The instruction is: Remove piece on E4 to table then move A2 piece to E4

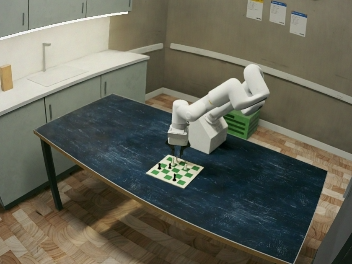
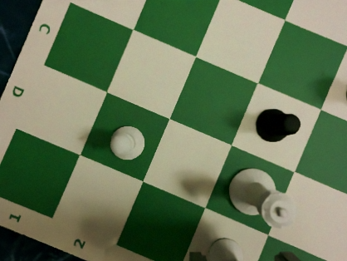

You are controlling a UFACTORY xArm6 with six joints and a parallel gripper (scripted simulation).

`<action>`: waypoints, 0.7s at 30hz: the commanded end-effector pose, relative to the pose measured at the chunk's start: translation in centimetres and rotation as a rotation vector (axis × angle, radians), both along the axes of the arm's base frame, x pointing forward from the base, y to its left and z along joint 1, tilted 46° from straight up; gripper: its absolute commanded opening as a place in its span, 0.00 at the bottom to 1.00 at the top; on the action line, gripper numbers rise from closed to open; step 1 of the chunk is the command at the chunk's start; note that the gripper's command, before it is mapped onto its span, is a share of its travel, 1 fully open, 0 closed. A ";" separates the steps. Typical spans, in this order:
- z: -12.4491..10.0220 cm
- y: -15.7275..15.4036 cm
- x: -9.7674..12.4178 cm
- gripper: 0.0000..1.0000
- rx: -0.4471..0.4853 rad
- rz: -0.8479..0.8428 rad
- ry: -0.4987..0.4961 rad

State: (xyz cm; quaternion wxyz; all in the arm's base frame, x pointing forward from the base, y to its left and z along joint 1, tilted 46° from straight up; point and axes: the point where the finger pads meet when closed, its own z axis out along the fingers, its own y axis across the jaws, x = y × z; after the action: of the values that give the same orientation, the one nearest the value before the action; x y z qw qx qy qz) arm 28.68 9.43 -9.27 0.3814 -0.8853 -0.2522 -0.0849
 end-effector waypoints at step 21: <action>-1.6 1.7 0.0 0.35 -0.001 -0.001 -0.002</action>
State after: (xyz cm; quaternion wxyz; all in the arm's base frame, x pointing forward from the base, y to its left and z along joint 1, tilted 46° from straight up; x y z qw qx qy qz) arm 28.62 10.64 -10.44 0.3813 -0.8853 -0.2523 -0.0849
